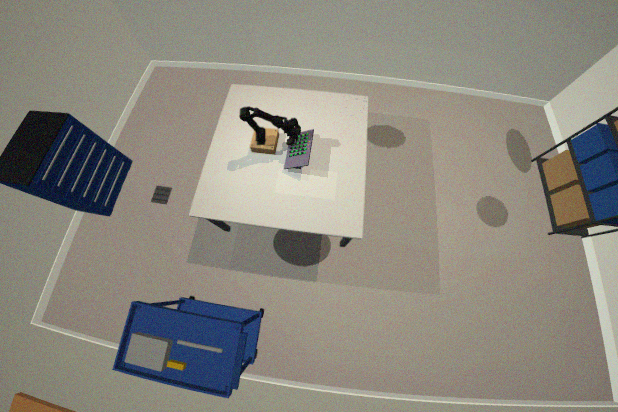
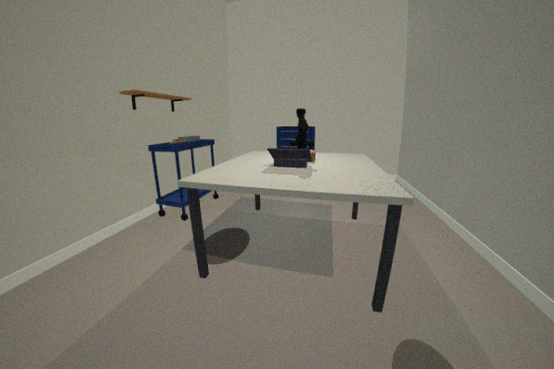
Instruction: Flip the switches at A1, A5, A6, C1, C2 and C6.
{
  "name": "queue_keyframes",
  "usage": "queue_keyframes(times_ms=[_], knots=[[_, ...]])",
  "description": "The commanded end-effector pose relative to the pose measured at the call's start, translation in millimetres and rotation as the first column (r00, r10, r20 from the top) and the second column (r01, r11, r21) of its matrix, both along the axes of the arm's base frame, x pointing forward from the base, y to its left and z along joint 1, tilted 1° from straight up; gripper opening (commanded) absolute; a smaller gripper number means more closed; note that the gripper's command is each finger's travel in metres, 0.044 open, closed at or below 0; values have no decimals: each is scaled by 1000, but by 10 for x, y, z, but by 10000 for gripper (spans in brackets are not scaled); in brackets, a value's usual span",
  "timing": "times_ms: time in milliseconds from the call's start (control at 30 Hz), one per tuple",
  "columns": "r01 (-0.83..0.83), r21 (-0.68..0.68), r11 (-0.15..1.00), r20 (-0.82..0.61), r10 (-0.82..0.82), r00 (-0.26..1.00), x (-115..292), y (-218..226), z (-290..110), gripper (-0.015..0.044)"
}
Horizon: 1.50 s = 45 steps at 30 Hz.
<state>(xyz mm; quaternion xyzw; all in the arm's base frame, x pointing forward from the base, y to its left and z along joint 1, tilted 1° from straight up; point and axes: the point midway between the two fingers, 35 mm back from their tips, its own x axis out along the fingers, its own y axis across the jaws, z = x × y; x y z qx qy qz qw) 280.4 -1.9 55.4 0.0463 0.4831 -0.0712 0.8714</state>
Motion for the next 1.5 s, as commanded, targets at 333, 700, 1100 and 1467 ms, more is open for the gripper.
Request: queue_keyframes(times_ms=[333, 700, 1100, 1467], knots=[[-5, 1, 1000, 1, 5, 1000, 14, 3, -18, 0], [-5, 1, 1000, 1, 5, 1000, 22, 2, -30, 0], [-5, 1, 1000, 1, 5, 1000, 31, 0, -44, 0], [-2, -1, 1000, 10, 2, 1000, -96, 25, 189, 0]])
